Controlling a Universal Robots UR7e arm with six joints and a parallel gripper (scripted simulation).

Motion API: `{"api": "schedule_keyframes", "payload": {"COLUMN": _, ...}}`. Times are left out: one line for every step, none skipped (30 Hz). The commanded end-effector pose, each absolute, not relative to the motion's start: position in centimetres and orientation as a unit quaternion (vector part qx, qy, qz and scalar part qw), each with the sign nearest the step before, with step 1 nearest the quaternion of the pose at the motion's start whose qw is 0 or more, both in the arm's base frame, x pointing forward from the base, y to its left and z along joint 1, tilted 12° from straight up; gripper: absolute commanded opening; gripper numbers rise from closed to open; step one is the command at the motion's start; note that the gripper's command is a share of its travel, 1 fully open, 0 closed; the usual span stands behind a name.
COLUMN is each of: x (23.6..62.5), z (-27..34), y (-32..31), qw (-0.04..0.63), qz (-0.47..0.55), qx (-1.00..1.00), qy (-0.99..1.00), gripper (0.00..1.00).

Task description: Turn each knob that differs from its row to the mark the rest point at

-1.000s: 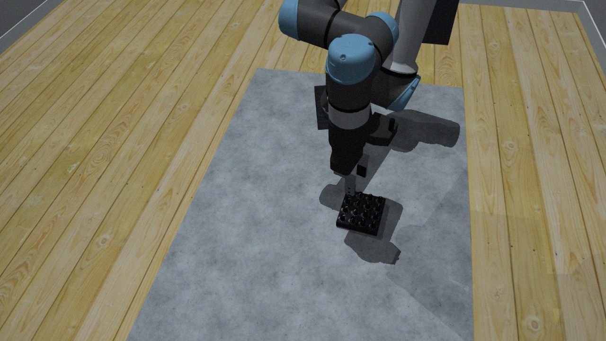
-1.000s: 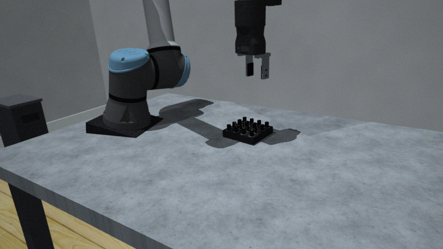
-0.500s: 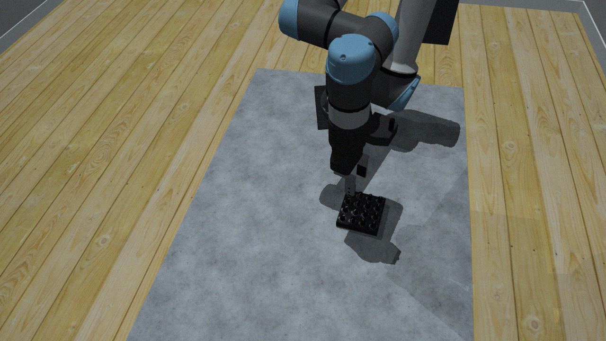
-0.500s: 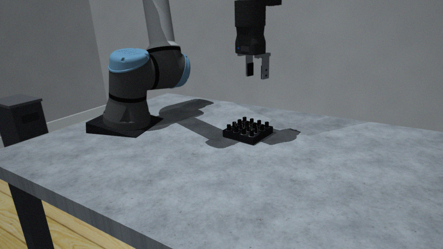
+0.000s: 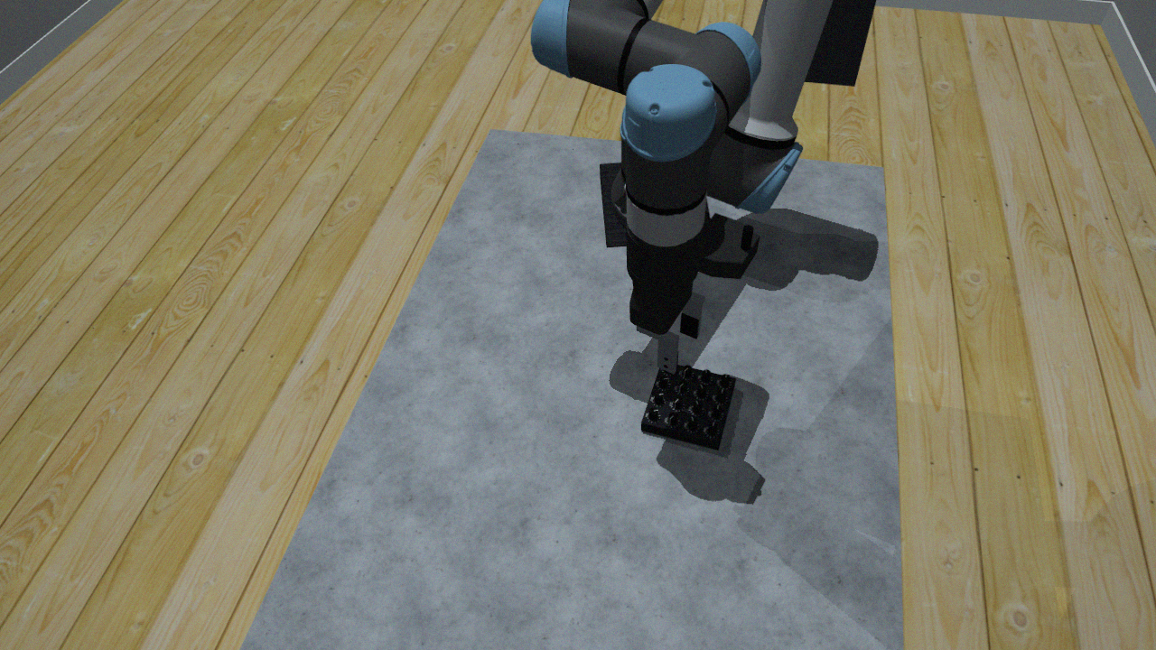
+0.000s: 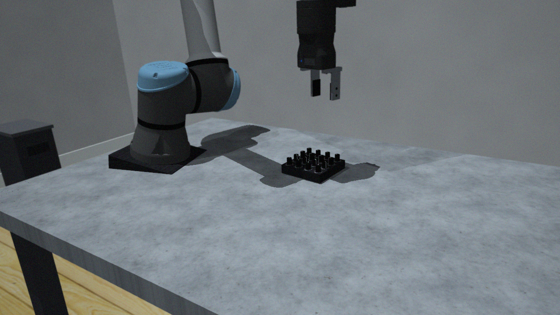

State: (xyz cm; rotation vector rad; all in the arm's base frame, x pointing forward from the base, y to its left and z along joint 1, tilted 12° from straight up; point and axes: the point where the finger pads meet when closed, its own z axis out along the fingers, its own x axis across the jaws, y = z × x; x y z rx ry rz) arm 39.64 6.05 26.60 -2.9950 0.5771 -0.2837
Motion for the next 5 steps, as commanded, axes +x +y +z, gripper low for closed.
{"api": "schedule_keyframes", "payload": {"x": 39.66, "z": 26.65, "y": 6.05, "qw": 0.039, "qz": -0.093, "qx": -0.977, "qy": 0.188, "gripper": 1.00}}
{"api": "schedule_keyframes", "payload": {"x": 39.66, "z": 26.65, "y": 6.05, "qw": 0.039, "qz": -0.093, "qx": -0.977, "qy": 0.188, "gripper": 1.00}}
{"api": "schedule_keyframes", "payload": {"x": 39.66, "z": 26.65, "y": 6.05, "qw": 0.039, "qz": -0.093, "qx": -0.977, "qy": 0.188, "gripper": 1.00}}
{"api": "schedule_keyframes", "payload": {"x": 39.66, "z": 26.65, "y": 6.05, "qw": 0.039, "qz": -0.093, "qx": -0.977, "qy": 0.188, "gripper": 1.00}}
{"api": "schedule_keyframes", "payload": {"x": 39.66, "z": 26.65, "y": 6.05, "qw": 0.039, "qz": -0.093, "qx": -0.977, "qy": 0.188, "gripper": 1.00}}
